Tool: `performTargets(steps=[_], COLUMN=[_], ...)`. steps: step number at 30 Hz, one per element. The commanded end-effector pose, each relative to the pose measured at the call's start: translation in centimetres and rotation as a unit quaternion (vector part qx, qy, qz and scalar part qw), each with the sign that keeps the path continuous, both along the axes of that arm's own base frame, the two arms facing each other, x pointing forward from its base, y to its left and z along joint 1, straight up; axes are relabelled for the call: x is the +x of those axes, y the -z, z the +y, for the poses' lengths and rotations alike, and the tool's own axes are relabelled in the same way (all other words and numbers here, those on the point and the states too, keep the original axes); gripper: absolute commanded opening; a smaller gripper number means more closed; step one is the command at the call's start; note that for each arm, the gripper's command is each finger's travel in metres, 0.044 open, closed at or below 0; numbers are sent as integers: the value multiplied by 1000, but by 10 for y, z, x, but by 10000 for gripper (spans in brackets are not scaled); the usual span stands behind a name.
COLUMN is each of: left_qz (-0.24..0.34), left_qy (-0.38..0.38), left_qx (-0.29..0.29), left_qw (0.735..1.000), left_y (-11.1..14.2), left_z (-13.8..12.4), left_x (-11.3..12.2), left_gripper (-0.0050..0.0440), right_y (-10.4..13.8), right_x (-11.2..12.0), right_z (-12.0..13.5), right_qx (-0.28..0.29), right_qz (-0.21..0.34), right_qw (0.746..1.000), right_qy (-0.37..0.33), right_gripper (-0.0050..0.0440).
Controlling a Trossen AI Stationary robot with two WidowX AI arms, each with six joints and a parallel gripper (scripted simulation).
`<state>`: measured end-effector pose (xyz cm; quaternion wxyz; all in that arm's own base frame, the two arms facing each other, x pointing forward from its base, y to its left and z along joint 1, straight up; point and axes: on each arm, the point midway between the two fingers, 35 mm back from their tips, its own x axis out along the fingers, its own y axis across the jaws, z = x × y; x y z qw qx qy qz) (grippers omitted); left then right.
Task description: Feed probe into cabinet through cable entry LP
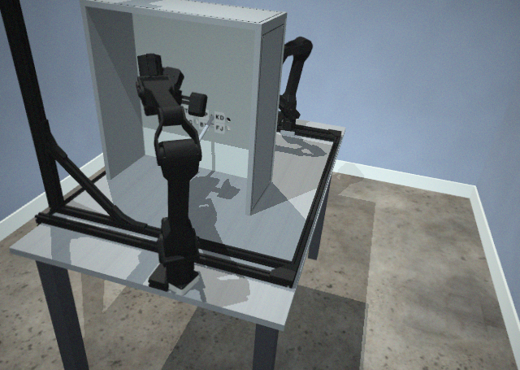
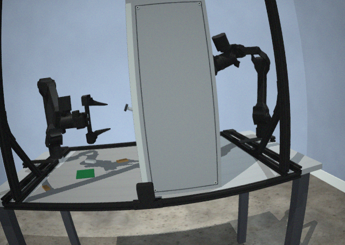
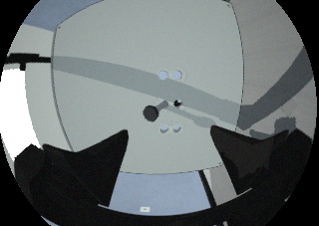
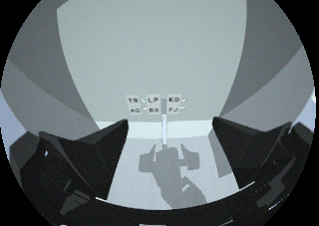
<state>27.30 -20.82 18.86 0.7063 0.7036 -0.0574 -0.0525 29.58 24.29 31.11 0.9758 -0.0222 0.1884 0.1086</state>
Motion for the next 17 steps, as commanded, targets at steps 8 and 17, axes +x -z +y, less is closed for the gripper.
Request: performTargets(steps=[8,17], left_qz=[0,0], left_qy=[-1,-1], left_qx=[0,0], left_qw=[1000,1000], left_y=[0,0], left_z=[1,1], left_x=[-1,-1], left_gripper=[440,440], right_y=[0,0], right_x=[0,0], right_z=[0,0], right_qx=[1,1], right_qz=[1,1], right_qw=[1000,1000], right_qy=[-2,-2], right_gripper=[440,440])
